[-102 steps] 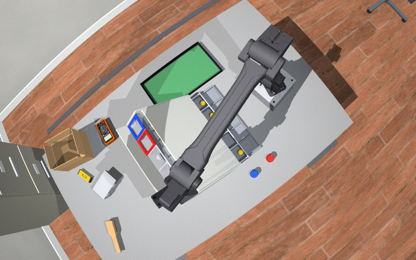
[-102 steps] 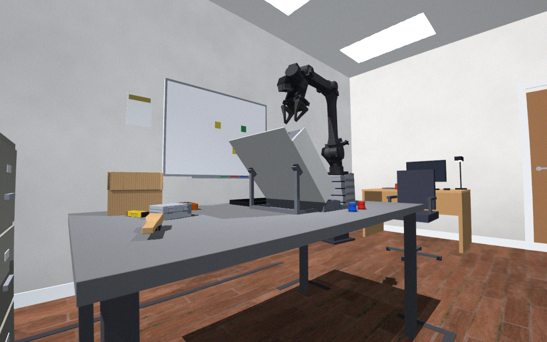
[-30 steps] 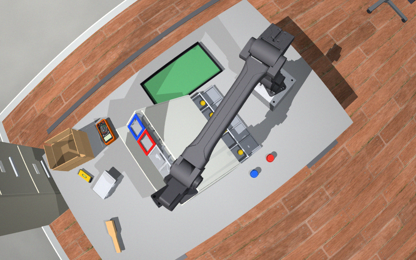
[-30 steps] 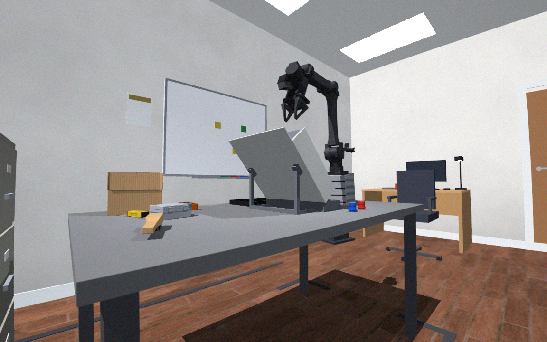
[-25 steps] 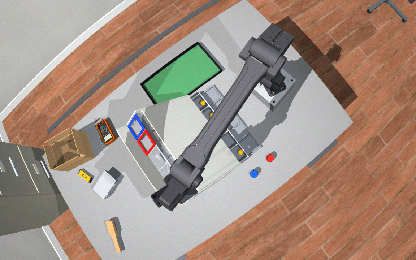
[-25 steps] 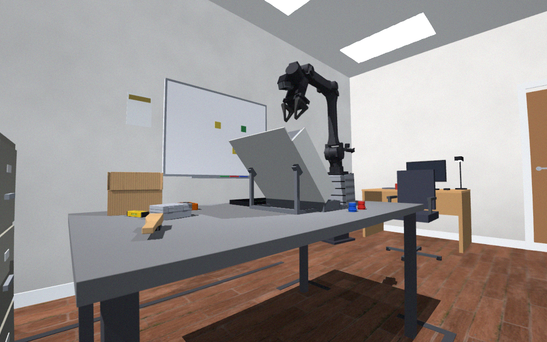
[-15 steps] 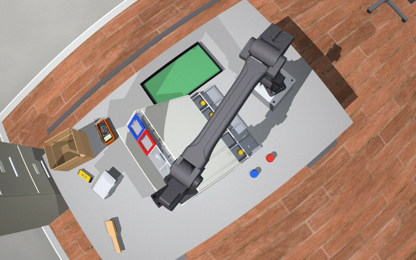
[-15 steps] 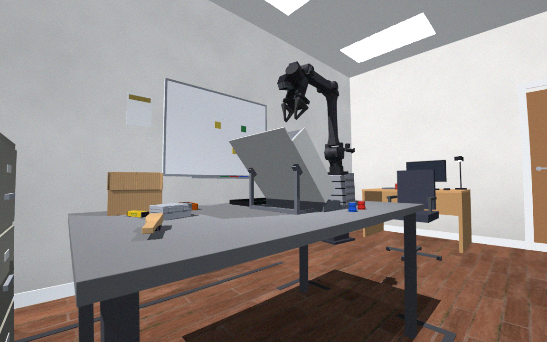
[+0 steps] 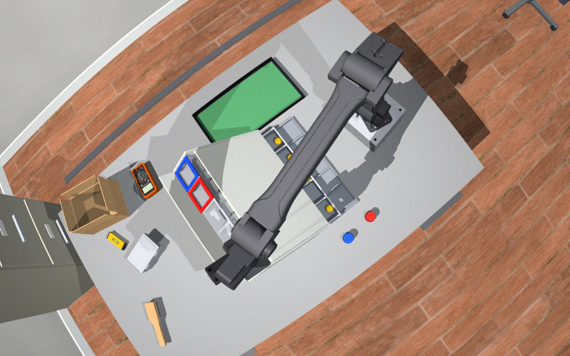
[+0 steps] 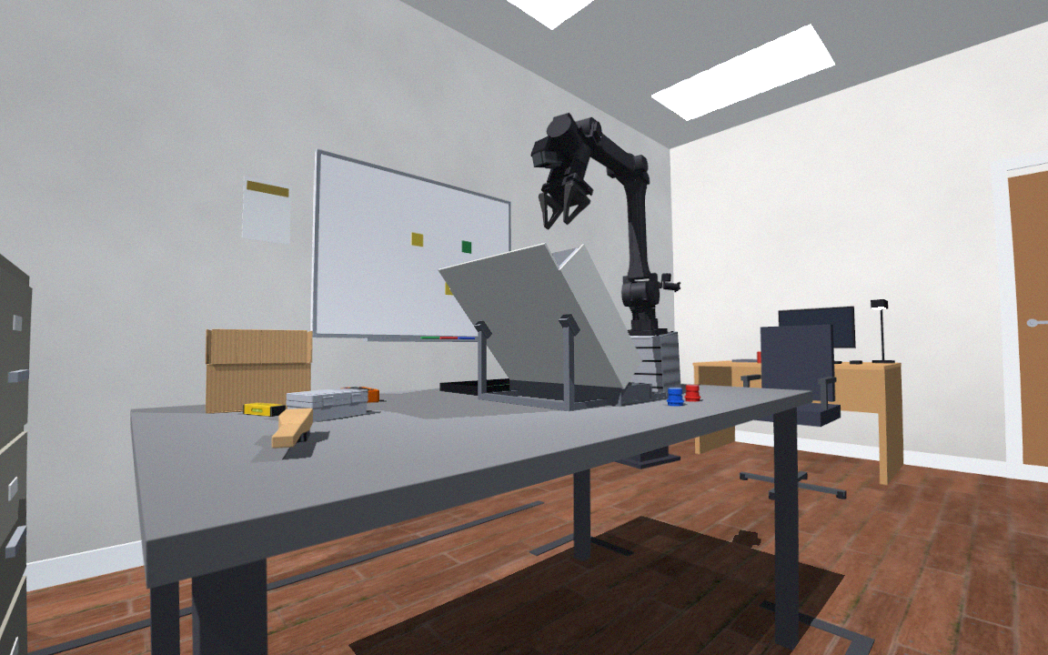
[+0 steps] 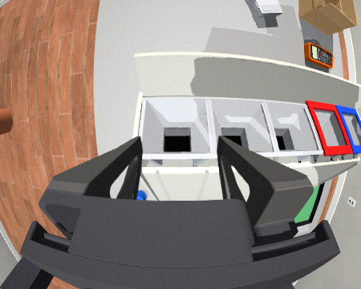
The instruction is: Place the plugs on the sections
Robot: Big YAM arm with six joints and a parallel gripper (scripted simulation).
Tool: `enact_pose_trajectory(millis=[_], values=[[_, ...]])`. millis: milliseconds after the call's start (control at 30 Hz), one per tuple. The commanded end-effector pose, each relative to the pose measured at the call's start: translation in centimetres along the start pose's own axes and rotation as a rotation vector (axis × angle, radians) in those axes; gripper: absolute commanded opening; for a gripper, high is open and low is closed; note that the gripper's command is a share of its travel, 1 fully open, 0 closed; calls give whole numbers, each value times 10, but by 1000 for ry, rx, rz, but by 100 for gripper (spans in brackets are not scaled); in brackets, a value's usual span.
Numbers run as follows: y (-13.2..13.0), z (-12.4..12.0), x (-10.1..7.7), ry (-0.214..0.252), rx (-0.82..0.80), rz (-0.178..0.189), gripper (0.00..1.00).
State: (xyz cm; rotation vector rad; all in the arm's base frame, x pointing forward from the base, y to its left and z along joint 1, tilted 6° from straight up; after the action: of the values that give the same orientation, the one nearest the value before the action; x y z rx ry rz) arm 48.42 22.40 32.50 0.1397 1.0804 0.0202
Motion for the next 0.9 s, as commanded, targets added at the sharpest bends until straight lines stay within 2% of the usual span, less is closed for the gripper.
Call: enact_pose_trajectory(millis=[0, 267, 767, 867], values=[[10, 26, -30, -63, 8, 31, 59], [12, 30, -33, -64, 7, 31, 59], [-30, -127, -70, -60, 6, 29, 59], [-30, -127, -70, -60, 7, 29, 59]])
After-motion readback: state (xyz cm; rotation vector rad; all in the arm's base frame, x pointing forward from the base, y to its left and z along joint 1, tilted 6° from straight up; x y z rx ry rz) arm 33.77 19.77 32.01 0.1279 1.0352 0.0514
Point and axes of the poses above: the point where the finger pads meet when closed, its own x axis out along the fingers, its own y axis across the jaws, z = x × y, the point moved 4 cm from there along -x, back along the fingers, and after that the axes turned 14 degrees about x, right-handed, at the moved point
